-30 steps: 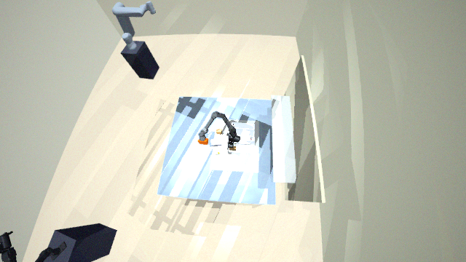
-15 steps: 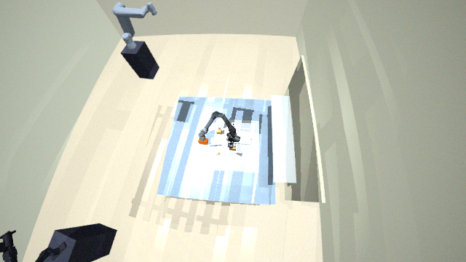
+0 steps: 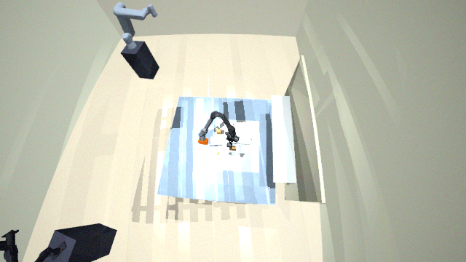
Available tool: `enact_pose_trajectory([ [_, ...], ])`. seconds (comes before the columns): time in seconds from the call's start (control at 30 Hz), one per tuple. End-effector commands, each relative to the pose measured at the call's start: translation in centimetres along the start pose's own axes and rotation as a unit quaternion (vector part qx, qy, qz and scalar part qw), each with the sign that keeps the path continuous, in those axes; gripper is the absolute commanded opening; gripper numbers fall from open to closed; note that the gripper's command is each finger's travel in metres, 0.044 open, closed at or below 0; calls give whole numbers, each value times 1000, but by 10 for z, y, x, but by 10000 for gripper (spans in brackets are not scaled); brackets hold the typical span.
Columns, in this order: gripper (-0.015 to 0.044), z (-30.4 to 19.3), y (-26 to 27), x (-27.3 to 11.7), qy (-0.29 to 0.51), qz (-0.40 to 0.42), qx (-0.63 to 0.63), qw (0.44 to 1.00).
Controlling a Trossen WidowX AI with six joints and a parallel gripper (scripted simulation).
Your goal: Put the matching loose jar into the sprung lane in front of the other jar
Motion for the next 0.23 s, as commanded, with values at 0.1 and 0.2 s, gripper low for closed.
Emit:
enact_pose_trajectory([
  [0.1,286,-20,3,-4,-3,-5,-4,1000],
  [0.2,286,-31,4,-4,-3,-5,-4,1000],
])
Point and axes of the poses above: the point midway between the two fingers, 35 mm back from their tips, its own x axis out along the fingers, its own y axis across the jaws, z = x × y, the point moved 6 cm from there along -x, back along the fingers, and after that the axes turned 9 degrees about -x, right-handed, at the moved point
